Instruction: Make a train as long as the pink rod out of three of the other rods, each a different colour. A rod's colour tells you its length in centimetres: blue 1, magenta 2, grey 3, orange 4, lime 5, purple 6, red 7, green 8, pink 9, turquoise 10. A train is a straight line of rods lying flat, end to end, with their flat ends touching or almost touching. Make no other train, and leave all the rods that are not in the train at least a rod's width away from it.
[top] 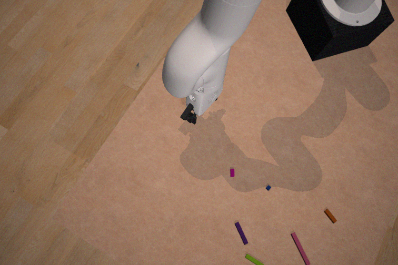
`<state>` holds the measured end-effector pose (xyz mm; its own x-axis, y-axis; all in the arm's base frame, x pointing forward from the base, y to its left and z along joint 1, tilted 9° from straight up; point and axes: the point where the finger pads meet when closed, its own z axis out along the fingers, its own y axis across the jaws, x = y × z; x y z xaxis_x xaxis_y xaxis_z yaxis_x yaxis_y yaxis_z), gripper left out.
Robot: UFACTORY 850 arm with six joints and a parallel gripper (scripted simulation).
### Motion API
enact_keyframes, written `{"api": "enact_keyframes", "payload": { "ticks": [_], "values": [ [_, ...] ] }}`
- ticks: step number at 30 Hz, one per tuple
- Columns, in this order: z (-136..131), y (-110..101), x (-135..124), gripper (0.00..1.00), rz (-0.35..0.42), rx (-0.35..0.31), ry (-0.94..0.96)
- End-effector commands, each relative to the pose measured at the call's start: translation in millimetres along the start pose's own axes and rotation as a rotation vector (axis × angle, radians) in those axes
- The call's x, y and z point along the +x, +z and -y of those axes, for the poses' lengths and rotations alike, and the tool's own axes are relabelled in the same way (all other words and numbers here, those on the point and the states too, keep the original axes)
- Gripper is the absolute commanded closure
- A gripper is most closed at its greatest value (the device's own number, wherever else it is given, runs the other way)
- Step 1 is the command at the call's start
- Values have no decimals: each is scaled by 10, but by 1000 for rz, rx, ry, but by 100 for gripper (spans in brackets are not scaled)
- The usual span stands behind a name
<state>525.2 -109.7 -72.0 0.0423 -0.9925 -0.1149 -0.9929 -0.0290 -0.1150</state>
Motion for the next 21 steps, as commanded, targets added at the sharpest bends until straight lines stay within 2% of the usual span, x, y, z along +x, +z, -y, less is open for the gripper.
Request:
{"api": "enact_keyframes", "payload": {
  "ticks": [1, 7, 9, 10, 21],
  "values": [
    [-42, 0, 130, 0, 5, -40, 162],
    [-105, 7, 264, 0, 2, -40, 333],
    [-105, 7, 264, 0, 2, -40, 333],
    [-134, 10, 323, 0, 1, -40, 409],
    [-258, 21, 554, 0, -4, -39, 713]
  ]
}}
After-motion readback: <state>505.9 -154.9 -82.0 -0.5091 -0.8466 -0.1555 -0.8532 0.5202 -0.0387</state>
